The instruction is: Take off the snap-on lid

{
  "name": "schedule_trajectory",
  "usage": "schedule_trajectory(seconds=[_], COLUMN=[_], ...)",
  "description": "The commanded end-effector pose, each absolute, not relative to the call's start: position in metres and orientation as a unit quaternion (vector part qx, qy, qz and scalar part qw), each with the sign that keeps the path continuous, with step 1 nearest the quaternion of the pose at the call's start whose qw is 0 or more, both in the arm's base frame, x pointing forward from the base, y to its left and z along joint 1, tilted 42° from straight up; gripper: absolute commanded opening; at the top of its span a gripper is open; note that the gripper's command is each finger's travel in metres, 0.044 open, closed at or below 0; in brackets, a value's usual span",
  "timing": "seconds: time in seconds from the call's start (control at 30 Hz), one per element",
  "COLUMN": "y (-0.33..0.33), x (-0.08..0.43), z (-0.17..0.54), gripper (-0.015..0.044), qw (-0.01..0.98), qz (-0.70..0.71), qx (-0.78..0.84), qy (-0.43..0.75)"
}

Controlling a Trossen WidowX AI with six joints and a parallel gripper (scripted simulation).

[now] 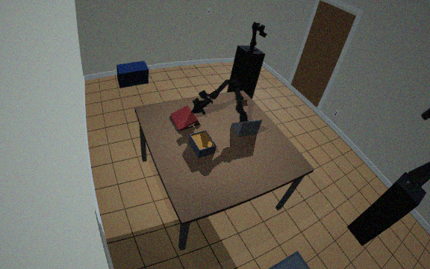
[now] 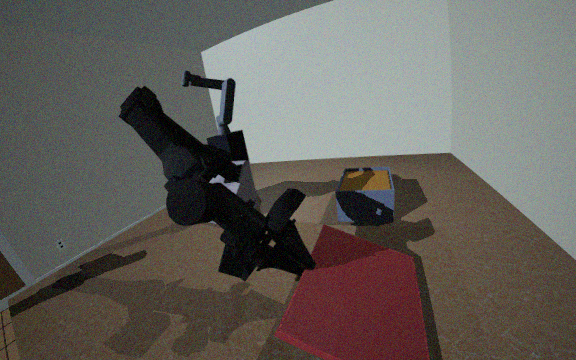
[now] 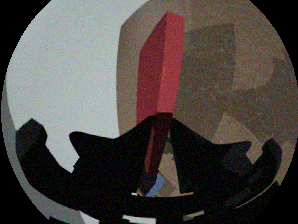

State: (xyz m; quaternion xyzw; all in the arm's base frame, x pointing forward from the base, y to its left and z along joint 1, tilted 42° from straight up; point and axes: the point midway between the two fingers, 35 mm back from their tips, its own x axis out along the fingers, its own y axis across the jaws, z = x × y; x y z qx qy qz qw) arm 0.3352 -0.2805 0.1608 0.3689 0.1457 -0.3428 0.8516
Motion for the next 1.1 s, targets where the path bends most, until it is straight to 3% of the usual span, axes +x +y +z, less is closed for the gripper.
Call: schedule_trajectory(seconds=[0.0,0.37,0.7,0.77,0.97,1.07], y=[-0.284,-0.290,-0.287,-0.287,-0.286,-0.286], x=[0.332,0.332,0.334,0.334,0.322,0.316], z=[0.149,0.143,0.154,0.154,0.151,0.151], gripper=[0.0000,0.0000,0.0263,0.0275,0.0433,0.0440], qw=[0.848,0.848,0.848,0.848,0.848,0.848], qz=[-0.349,-0.349,-0.349,-0.349,-0.349,-0.349], qx=[0.369,0.369,0.369,0.369,0.369,0.369], qy=[0.154,0.154,0.154,0.154,0.155,0.155])
